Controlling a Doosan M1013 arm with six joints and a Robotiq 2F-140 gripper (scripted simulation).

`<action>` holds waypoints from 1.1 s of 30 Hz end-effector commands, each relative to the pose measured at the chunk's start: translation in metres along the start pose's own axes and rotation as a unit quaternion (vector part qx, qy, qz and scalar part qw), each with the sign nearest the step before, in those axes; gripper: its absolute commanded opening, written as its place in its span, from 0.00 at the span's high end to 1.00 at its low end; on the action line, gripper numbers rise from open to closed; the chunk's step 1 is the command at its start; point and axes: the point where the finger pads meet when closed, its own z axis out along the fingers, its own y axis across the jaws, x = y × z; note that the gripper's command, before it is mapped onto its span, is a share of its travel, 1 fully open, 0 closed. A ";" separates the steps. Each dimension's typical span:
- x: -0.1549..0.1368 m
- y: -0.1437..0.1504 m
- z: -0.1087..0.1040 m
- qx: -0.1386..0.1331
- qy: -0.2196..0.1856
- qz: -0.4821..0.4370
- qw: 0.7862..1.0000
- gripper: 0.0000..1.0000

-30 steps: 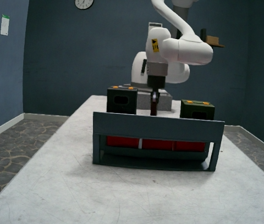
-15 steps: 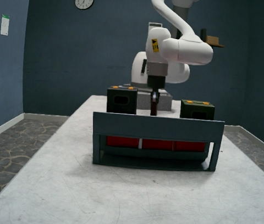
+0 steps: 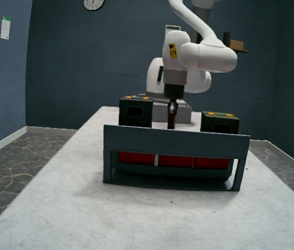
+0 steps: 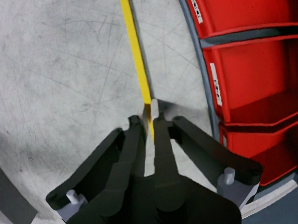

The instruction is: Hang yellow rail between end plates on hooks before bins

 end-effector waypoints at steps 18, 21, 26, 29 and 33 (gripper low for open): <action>0.000 0.000 0.000 0.000 0.000 0.000 1.000 0.90; 0.000 0.000 0.000 0.000 0.000 0.000 1.000 0.90; 0.005 0.012 -0.027 0.000 0.000 -0.046 0.999 0.90; 0.005 0.012 -0.027 0.000 0.000 -0.046 0.999 0.90; 0.005 0.012 -0.027 0.000 0.000 -0.046 0.999 0.90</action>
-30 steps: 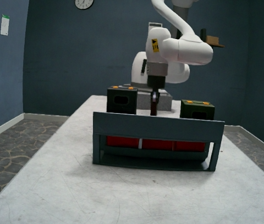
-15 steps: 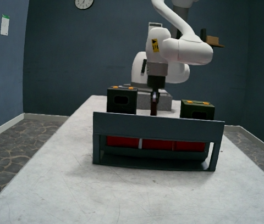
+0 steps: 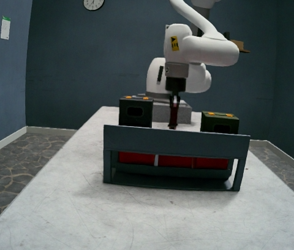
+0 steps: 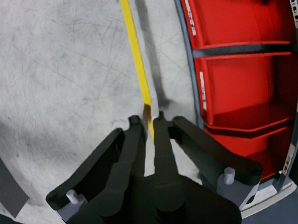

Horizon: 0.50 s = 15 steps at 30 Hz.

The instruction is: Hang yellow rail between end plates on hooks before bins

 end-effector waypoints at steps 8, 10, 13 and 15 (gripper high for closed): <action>0.003 0.008 -0.016 0.000 0.000 0.000 1.000 0.90; 0.004 0.013 -0.027 0.000 0.000 0.000 1.000 0.90; 0.004 0.013 -0.027 0.000 0.000 0.000 1.000 0.90; 0.004 0.013 -0.027 0.000 0.000 0.000 1.000 0.90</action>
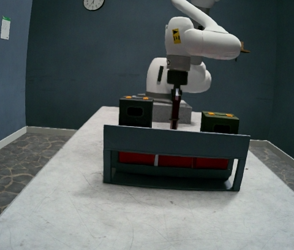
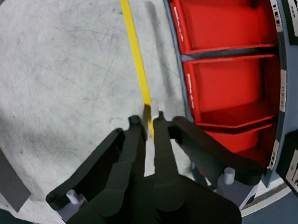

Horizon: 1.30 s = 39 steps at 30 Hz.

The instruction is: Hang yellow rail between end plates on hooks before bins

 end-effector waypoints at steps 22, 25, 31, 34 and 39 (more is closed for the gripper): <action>0.006 0.019 -0.041 0.000 0.000 0.000 1.000 0.90; 0.006 0.019 -0.040 0.000 0.000 0.000 1.000 0.90; 0.006 0.018 -0.038 0.000 0.000 0.000 1.000 0.90; 0.006 0.018 -0.038 0.000 0.000 0.000 1.000 0.90; 0.006 0.018 -0.038 0.000 0.000 0.000 1.000 0.90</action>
